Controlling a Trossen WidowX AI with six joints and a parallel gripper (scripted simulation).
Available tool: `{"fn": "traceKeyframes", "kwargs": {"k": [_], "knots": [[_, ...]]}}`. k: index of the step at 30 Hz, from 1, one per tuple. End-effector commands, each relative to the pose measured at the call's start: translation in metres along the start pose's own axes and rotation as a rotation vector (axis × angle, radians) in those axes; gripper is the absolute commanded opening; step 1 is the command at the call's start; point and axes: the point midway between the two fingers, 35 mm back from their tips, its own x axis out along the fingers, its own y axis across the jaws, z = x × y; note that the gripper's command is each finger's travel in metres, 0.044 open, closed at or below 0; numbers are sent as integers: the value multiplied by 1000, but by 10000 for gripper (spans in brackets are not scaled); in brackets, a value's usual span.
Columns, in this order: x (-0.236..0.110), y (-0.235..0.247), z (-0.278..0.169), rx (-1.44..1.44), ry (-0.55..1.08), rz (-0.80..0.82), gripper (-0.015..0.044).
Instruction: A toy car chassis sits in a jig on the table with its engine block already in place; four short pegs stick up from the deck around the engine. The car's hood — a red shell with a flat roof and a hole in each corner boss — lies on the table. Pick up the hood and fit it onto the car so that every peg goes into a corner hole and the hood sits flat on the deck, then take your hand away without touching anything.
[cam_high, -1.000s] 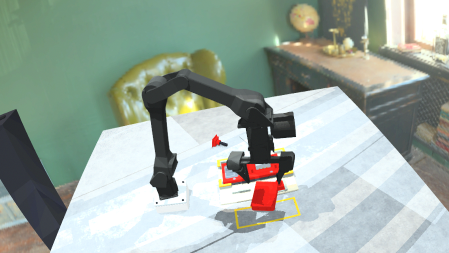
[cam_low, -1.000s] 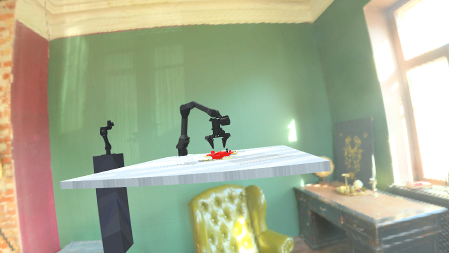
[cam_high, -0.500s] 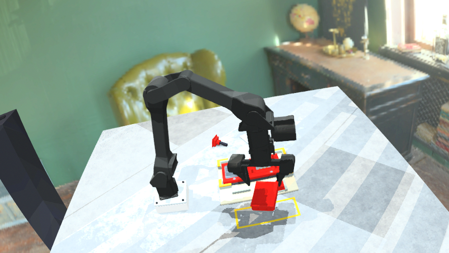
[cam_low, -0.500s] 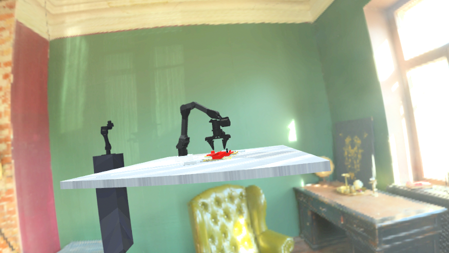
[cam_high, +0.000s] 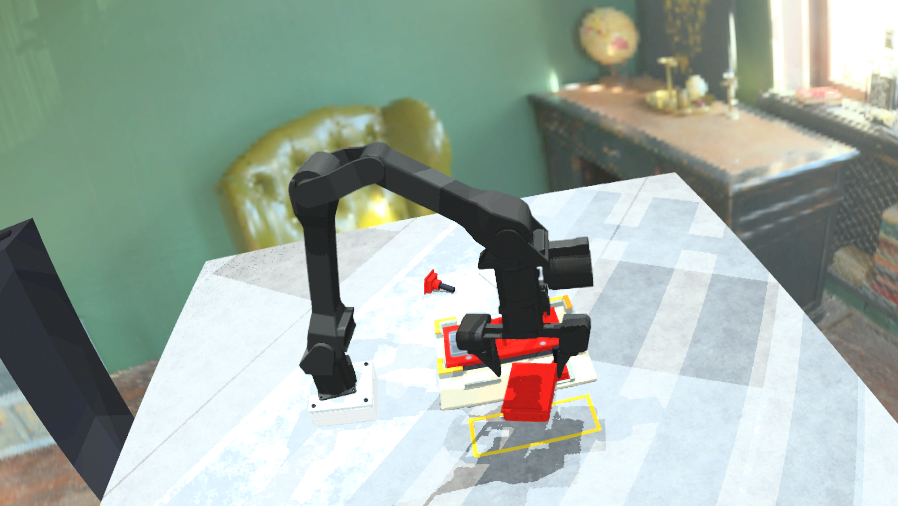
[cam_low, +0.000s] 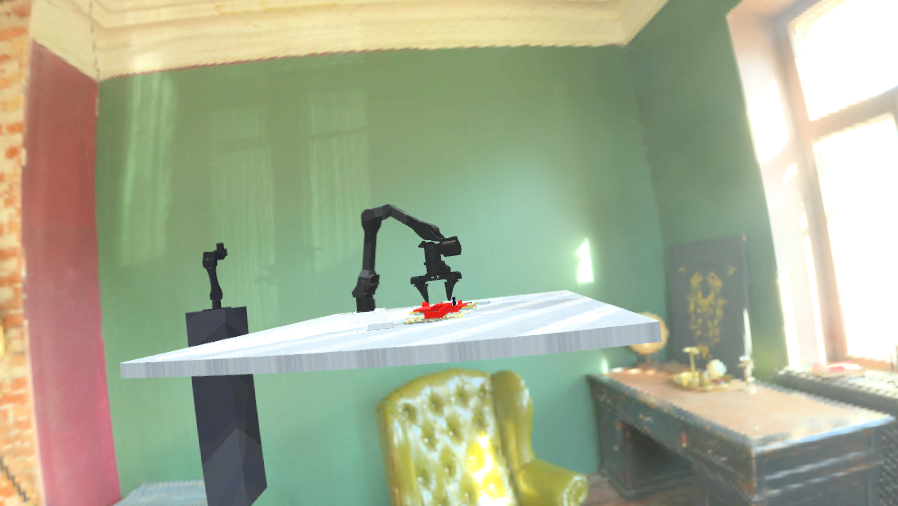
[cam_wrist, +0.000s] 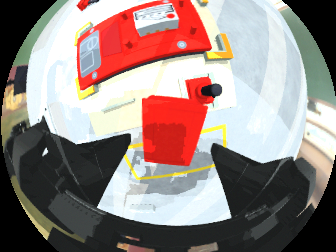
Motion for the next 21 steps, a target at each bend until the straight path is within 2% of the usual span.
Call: {"fn": "traceKeyframes", "kwargs": {"k": [1, 21], "knots": [[4, 1, -1, -4, 6, 3, 440], [15, 1, -1, -5, 6, 3, 440]]}}
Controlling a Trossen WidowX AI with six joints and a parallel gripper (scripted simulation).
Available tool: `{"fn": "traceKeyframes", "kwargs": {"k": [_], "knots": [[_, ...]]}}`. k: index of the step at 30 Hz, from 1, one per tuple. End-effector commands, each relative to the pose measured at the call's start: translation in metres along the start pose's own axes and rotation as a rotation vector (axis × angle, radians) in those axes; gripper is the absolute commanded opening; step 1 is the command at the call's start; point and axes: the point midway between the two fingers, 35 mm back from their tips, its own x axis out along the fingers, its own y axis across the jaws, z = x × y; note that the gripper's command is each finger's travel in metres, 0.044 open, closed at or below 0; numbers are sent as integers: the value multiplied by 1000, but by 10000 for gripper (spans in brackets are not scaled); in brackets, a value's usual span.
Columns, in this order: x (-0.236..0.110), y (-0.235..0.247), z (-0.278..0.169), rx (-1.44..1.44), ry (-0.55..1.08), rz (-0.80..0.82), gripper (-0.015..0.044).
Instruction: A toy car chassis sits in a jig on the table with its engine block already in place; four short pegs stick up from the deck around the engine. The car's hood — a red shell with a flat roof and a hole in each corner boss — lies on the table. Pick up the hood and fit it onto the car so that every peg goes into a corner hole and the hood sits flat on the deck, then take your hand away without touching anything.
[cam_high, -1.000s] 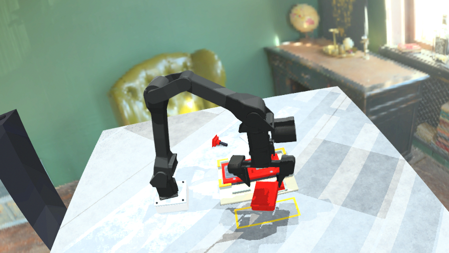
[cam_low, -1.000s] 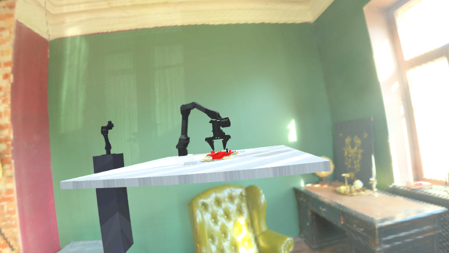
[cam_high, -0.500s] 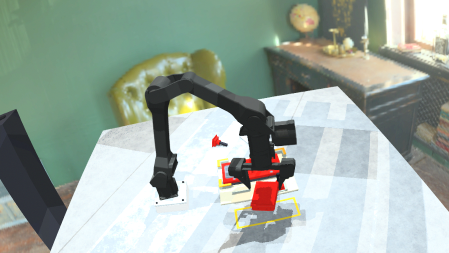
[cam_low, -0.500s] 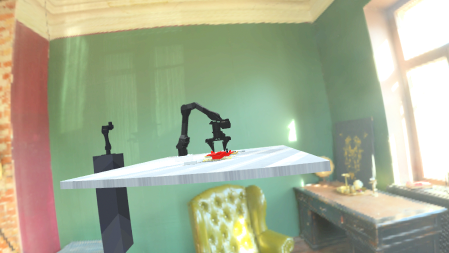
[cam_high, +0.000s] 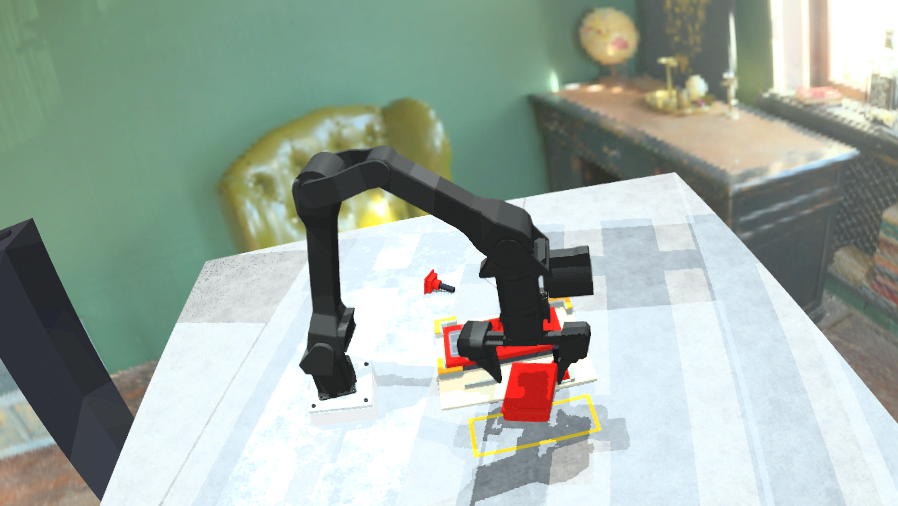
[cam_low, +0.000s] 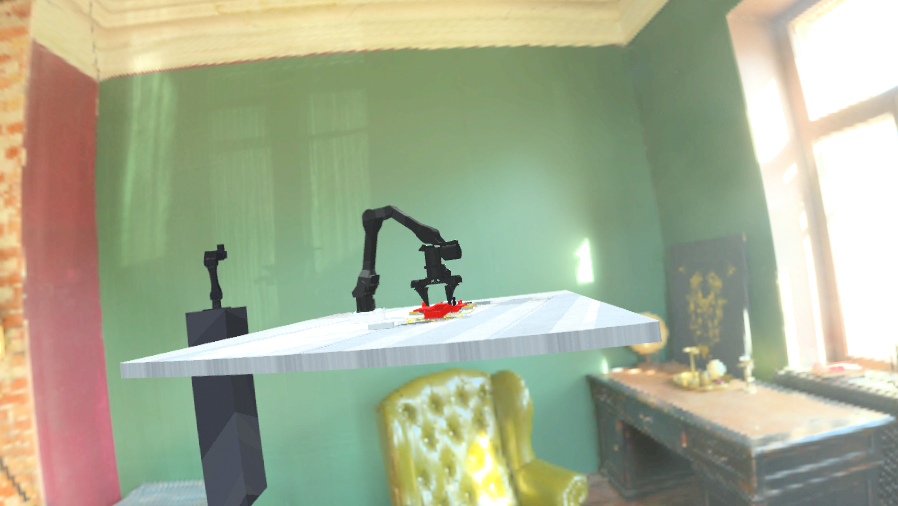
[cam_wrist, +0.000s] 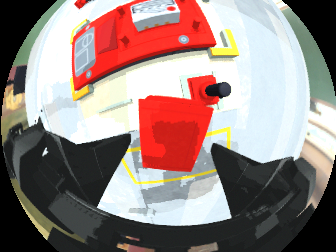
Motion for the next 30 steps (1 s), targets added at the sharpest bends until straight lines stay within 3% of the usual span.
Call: {"fn": "traceKeyframes", "kwargs": {"k": [1, 30], "knots": [[2, 0, -1, -4, 5, 1, 440], [17, 0, -1, -4, 5, 1, 440]]}}
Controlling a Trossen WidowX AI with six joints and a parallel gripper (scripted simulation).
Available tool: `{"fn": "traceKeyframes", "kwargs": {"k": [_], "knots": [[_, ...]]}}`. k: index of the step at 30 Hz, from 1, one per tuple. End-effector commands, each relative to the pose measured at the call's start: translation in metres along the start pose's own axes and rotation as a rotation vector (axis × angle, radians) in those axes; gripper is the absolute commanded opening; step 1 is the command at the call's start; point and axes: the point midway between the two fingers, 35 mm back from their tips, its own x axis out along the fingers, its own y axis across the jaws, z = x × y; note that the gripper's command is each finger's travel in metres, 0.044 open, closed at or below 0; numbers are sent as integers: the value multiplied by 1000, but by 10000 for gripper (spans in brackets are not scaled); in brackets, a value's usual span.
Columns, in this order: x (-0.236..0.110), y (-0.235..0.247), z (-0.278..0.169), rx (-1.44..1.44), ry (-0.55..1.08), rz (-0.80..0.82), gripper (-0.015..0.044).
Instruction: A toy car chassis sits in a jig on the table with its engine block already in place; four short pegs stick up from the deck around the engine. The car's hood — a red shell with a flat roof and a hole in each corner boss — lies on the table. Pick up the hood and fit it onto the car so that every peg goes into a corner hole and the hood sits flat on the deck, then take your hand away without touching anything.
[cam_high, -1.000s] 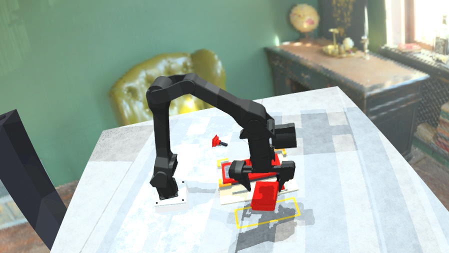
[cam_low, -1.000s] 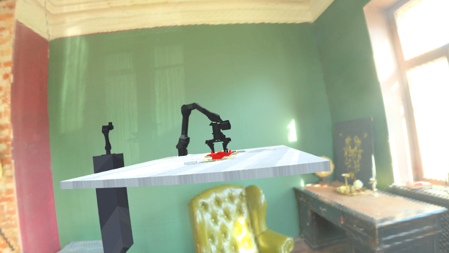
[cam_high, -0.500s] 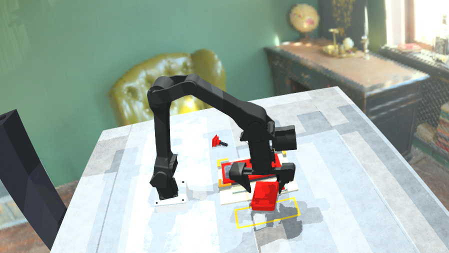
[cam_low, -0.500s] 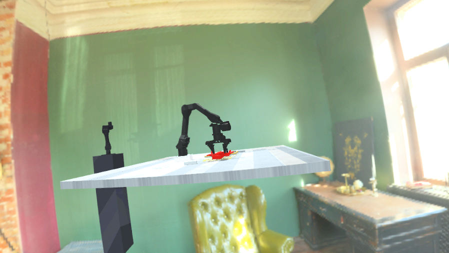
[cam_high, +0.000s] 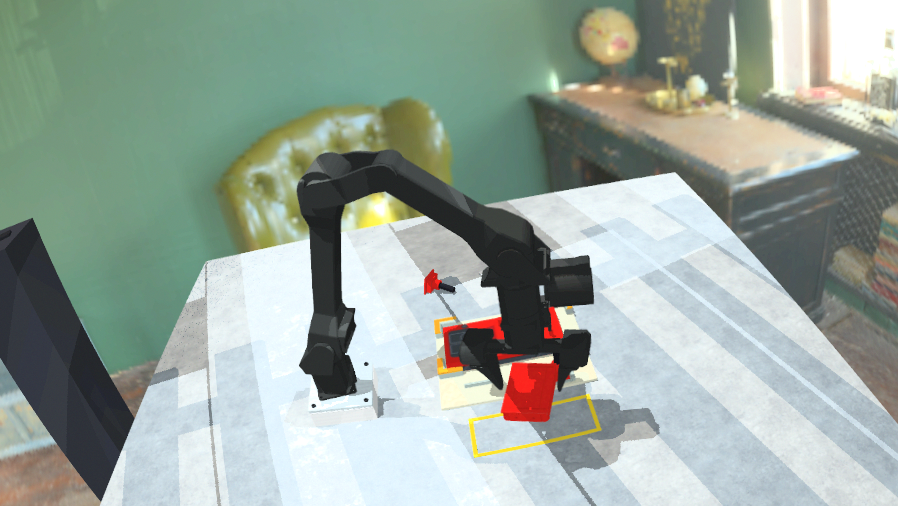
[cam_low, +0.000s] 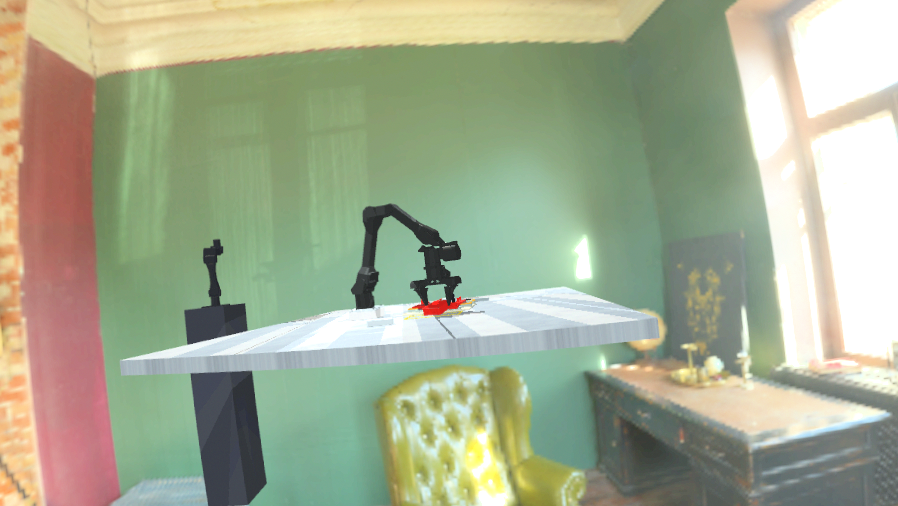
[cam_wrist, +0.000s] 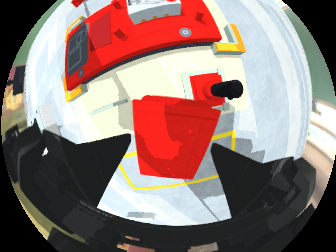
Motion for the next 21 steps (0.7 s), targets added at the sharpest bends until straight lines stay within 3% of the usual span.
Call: {"fn": "traceKeyframes", "kwargs": {"k": [1, 9, 13, 21], "knots": [[3, 0, -1, -4, 5, 1, 440], [7, 0, -1, -4, 5, 1, 440], [4, 0, 0, 0, 0, 0, 335], [4, 0, 0, 0, 0, 0, 282]]}}
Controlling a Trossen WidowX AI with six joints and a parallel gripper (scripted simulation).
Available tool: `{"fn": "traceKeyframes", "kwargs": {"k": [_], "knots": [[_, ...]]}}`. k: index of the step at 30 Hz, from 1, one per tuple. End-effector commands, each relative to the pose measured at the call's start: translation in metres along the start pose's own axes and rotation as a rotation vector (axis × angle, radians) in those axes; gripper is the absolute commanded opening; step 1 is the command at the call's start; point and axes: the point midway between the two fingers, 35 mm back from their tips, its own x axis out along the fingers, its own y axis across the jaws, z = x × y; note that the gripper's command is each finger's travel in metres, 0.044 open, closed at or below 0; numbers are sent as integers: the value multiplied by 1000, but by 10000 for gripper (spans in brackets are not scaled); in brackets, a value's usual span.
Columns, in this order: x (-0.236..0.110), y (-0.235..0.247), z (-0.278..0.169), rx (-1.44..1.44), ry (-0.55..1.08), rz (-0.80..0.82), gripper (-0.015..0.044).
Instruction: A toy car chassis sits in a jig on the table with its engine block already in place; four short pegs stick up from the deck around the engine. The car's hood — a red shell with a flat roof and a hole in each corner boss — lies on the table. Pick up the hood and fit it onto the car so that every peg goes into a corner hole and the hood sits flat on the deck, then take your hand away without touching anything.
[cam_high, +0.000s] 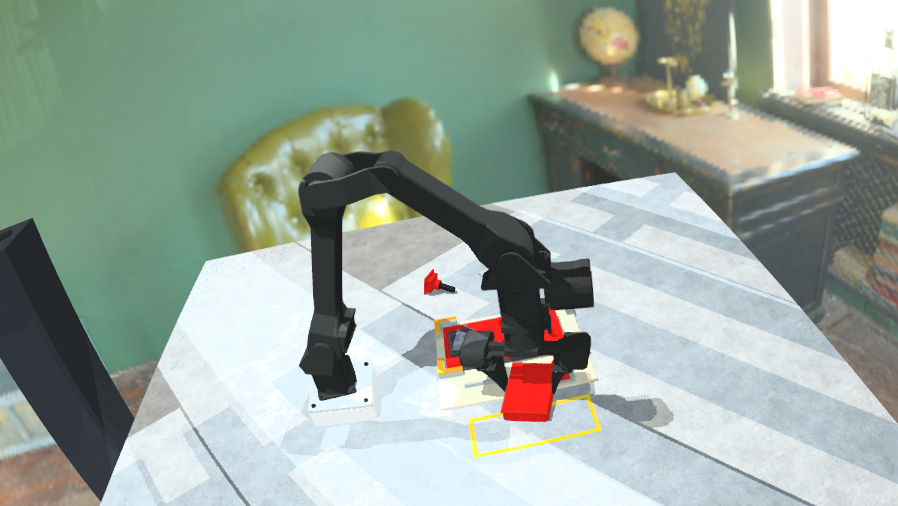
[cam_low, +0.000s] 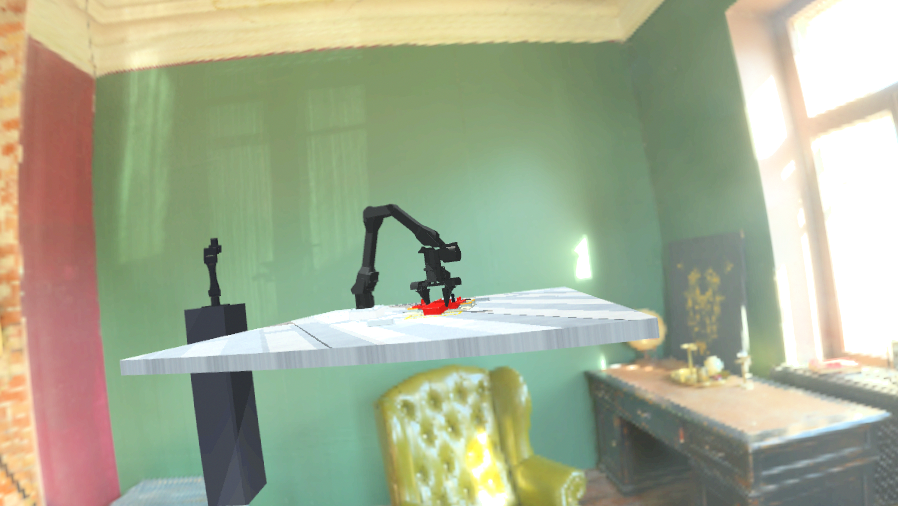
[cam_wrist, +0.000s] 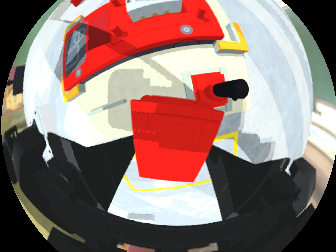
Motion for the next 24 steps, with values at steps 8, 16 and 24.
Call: {"fn": "traceKeyframes", "kwargs": {"k": [8, 16, 24], "knots": [[-5, 0, 0, 0, 0, 0, 91], [-19, 0, 0, 0, 0, 0, 0], [-40, 0, 0, 0, 0, 0, 0]]}}
